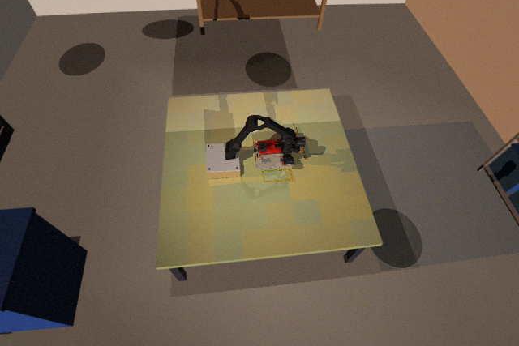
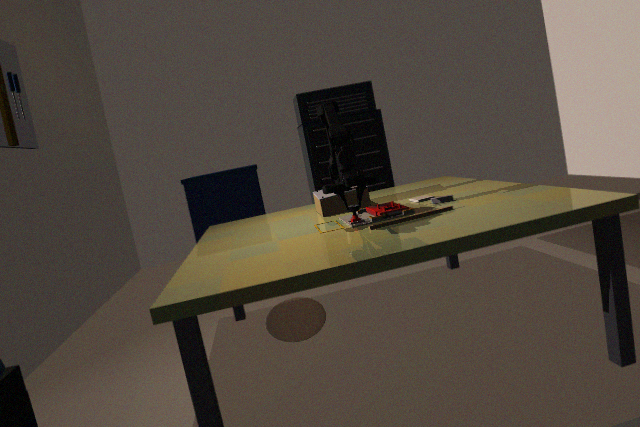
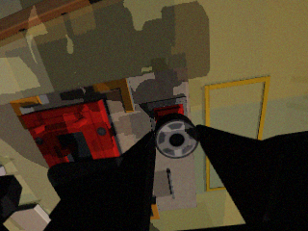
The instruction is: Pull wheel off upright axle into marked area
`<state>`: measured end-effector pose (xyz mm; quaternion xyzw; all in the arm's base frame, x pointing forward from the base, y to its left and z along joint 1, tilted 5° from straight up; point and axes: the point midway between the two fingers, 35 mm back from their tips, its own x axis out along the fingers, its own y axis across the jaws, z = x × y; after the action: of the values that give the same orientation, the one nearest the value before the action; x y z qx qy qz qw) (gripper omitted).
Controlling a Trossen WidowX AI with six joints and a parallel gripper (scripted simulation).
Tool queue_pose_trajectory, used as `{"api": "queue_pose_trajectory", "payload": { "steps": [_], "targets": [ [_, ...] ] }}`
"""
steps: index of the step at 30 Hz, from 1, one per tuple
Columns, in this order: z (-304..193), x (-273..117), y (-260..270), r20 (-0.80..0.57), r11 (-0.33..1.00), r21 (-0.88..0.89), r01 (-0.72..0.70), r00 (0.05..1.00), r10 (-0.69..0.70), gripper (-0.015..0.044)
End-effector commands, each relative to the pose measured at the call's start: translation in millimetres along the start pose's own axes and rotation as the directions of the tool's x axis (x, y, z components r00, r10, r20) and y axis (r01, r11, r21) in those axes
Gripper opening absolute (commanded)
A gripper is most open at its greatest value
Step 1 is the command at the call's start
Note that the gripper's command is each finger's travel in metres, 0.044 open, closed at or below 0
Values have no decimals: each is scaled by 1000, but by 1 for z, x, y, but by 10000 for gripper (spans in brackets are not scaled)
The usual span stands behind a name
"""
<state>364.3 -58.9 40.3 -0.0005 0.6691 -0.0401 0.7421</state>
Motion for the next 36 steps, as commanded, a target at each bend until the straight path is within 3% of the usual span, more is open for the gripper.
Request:
{"api": "queue_pose_trajectory", "payload": {
  "steps": [1, 36],
  "targets": [
    [1, -3, 0, 2, 1000, 0, 0, 1000, 0, 0],
    [1, -15, 0, 0, 1000, -1, -1, 1000, 1, 0]
  ]
}}
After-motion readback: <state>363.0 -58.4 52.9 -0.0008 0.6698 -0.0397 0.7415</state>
